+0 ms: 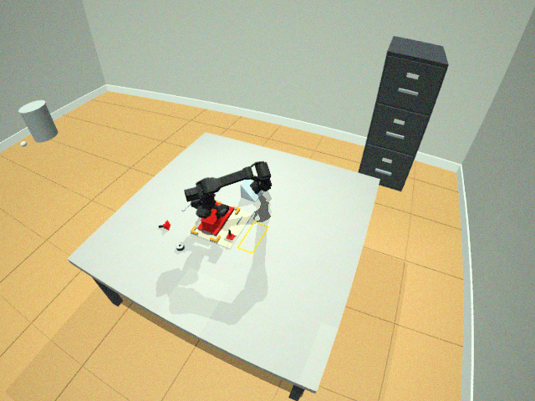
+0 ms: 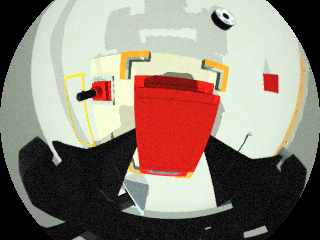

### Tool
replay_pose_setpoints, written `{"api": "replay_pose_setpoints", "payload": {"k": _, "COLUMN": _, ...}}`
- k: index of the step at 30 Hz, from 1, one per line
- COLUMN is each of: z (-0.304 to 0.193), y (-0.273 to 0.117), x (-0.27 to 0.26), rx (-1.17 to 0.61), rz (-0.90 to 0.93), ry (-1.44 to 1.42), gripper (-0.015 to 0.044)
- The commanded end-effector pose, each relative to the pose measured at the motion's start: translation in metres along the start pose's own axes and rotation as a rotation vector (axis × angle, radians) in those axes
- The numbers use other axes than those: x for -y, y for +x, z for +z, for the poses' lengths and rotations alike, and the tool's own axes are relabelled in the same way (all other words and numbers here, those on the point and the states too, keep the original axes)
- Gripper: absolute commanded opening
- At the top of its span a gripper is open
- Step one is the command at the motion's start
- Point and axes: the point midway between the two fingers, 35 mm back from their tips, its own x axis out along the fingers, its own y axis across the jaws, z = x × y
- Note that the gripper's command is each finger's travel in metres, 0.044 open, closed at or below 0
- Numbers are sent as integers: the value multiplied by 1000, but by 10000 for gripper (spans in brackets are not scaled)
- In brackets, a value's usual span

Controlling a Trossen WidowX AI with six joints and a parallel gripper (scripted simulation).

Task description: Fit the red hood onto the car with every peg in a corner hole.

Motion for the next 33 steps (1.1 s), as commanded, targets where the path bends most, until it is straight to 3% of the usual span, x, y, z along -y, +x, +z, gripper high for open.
{"api": "replay_pose_setpoints", "payload": {"k": 1, "z": -1, "y": 1, "x": 0, "rx": 2, "rz": 3, "ry": 8, "gripper": 0}}
{"api": "replay_pose_setpoints", "payload": {"k": 33, "z": 0, "y": 12, "x": 0, "rx": 2, "rz": 4, "ry": 8, "gripper": 0}}
